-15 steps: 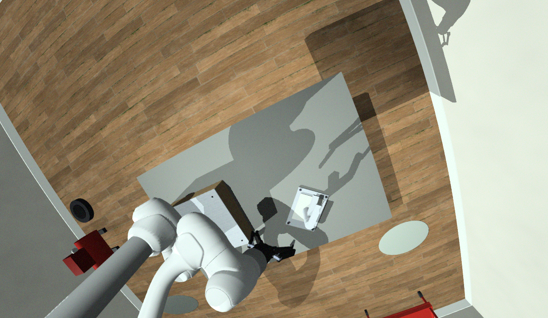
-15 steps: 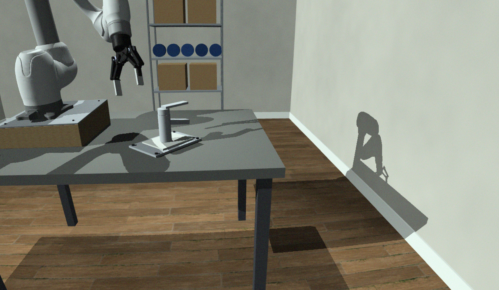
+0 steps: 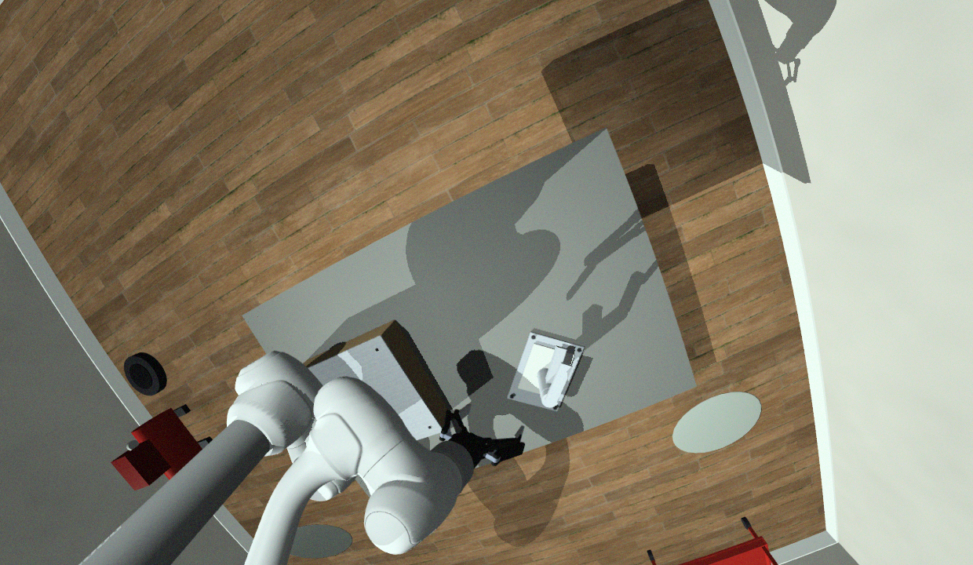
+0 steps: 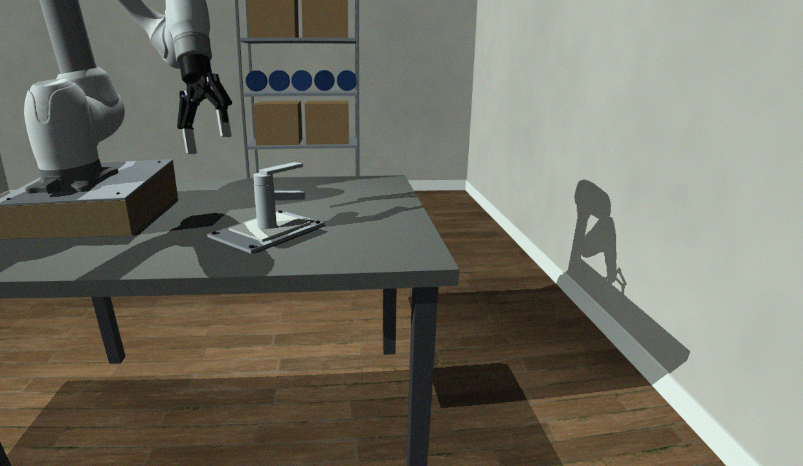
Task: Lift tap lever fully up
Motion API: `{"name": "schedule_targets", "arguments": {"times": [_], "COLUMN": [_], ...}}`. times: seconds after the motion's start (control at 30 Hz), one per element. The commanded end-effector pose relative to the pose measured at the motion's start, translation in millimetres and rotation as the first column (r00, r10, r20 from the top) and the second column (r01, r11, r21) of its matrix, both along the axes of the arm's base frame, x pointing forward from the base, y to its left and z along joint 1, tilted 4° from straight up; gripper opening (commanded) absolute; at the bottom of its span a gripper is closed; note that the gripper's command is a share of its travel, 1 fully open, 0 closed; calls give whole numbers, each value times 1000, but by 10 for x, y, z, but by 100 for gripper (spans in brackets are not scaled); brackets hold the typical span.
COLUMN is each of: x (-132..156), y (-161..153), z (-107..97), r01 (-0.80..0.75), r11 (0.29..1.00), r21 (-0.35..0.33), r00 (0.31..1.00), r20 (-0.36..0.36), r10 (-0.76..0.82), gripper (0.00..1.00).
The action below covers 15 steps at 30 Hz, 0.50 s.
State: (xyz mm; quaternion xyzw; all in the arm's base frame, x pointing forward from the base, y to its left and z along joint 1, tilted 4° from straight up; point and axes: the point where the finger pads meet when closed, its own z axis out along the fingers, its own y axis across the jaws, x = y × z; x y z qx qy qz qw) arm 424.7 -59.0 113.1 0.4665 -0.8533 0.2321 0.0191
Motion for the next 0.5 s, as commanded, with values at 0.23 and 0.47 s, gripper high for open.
{"name": "schedule_targets", "arguments": {"times": [0.23, 0.47], "x": [593, 1402], "y": [95, 231], "z": [117, 217], "r01": [66, 124], "r11": [994, 965], "r21": [90, 232], "r00": [995, 984], "r20": [-75, -155], "r10": [-59, -89], "gripper": [100, 100]}}
